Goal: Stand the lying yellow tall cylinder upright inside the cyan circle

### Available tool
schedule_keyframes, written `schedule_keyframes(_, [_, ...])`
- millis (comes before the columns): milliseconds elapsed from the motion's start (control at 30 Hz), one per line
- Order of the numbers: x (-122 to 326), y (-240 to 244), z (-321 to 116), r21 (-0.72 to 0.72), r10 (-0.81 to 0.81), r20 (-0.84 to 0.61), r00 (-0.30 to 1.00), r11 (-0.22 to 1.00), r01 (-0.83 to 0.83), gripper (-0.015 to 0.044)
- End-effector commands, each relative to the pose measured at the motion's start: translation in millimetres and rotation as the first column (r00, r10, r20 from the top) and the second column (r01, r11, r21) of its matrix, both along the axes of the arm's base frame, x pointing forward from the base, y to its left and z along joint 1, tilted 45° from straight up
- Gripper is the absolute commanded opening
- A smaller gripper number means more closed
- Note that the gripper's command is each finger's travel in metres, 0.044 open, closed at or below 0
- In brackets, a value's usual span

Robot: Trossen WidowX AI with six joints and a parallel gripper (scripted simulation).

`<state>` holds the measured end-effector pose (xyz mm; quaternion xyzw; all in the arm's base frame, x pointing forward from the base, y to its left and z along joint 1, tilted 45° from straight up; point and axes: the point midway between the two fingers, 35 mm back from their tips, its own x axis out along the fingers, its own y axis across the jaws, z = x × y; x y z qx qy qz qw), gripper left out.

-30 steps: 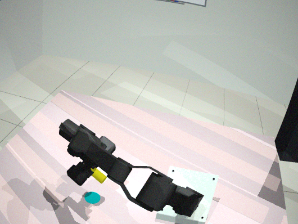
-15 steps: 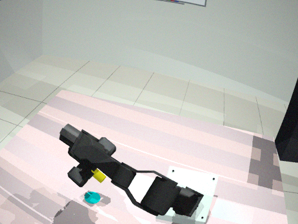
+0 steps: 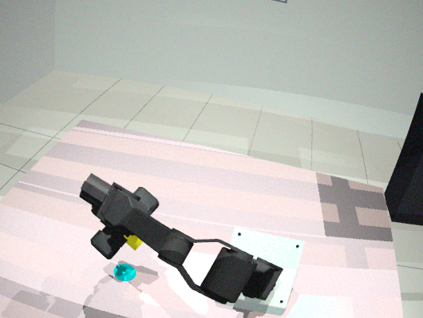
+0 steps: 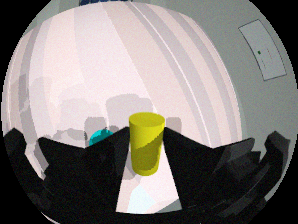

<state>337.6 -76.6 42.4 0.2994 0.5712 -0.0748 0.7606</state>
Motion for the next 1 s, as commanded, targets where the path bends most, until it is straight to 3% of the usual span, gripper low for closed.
schedule_keyframes(0, [-0.4, 0.5, 0.3, -0.018, -0.012, 0.013, 1.000, 1.000, 0.013, 0.0105])
schedule_keyframes(967, [2.6, 1.9, -0.8, -0.119, -0.096, 0.143, 0.985, 0.986, 0.113, 0.0105])
